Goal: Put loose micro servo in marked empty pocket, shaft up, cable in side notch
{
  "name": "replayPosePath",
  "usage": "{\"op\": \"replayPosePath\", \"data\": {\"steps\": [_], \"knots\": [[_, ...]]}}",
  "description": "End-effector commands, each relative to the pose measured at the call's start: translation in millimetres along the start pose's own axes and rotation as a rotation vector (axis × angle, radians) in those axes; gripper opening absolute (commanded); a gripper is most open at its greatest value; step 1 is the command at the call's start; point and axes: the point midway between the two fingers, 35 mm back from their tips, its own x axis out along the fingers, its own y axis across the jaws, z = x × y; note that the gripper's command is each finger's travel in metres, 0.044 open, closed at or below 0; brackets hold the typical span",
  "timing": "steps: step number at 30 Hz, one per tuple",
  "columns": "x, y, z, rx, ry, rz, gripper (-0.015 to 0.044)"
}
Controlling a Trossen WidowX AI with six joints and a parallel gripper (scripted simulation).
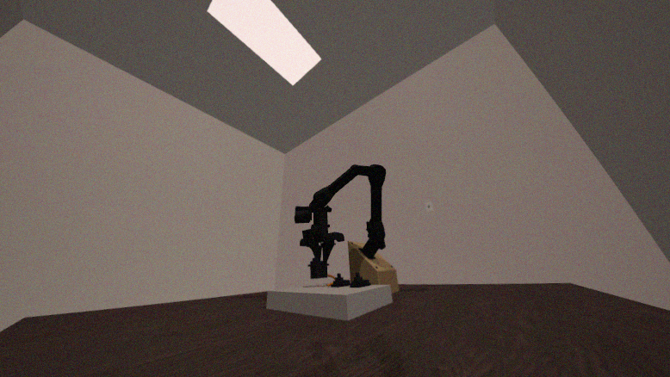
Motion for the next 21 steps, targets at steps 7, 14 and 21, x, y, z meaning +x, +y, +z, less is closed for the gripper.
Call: {"op": "replayPosePath", "data": {"steps": [7,14,21], "knots": [[-2,-1,-34,-0.008,-0.005,-0.008,0.0],[5,-1,-34,-0.008,-0.006,-0.008,0.0],[16,-1,-33,-0.008,-0.006,-0.007,0.0]]}}
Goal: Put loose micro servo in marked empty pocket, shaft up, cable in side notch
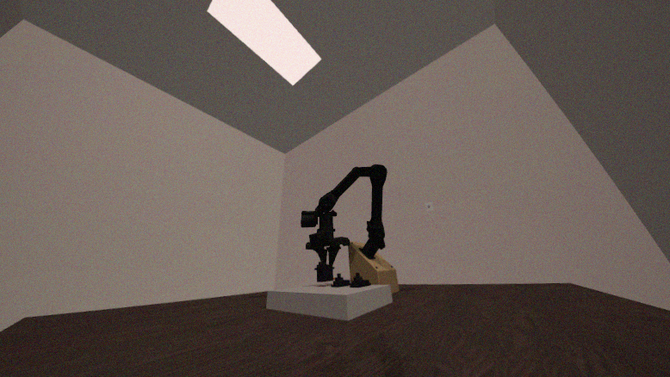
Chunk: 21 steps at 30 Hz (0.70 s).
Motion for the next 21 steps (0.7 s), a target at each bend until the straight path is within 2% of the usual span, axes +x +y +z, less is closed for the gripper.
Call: {"op": "replayPosePath", "data": {"steps": [1,21], "knots": [[5,0,1,0.008,-0.007,0.002,0.0],[15,0,1,0.008,-0.007,0.003,0.0]]}}
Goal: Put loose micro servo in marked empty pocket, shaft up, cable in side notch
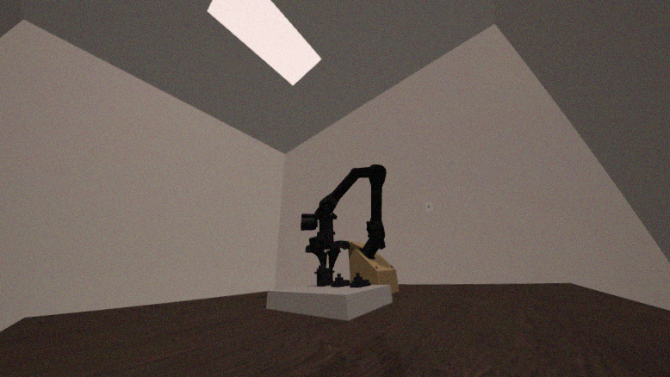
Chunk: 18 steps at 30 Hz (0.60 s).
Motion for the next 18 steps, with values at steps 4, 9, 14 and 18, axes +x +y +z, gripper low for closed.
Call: {"op": "replayPosePath", "data": {"steps": [4,9,14,18], "knots": [[7,0,0,0.008,-0.006,0.003,0.0],[12,0,0,0.008,-0.006,0.003,0.0],[17,0,0,0.008,-0.006,0.003,0.0],[21,0,0,0.008,-0.006,0.004,0.0]]}}
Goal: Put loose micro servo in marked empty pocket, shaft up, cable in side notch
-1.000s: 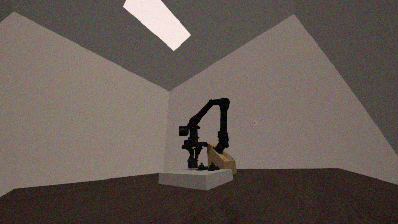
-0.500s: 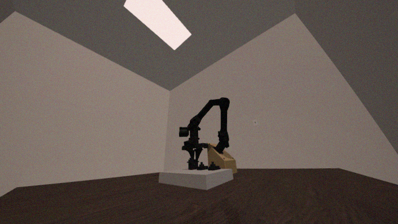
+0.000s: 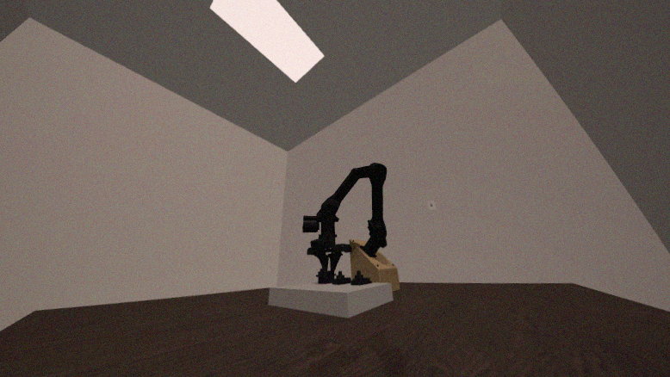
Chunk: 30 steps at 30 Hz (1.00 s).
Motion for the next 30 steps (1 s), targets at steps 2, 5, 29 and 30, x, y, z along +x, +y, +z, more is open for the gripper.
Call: {"op": "replayPosePath", "data": {"steps": [2,5,29,30], "knots": [[4,0,0,0.009,-0.006,0.003,0.0],[7,0,0,0.009,-0.006,0.003,0.0],[24,0,-1,0.009,-0.006,0.004,0.0131],[24,0,-1,0.009,-0.006,0.004,0.0158]]}}
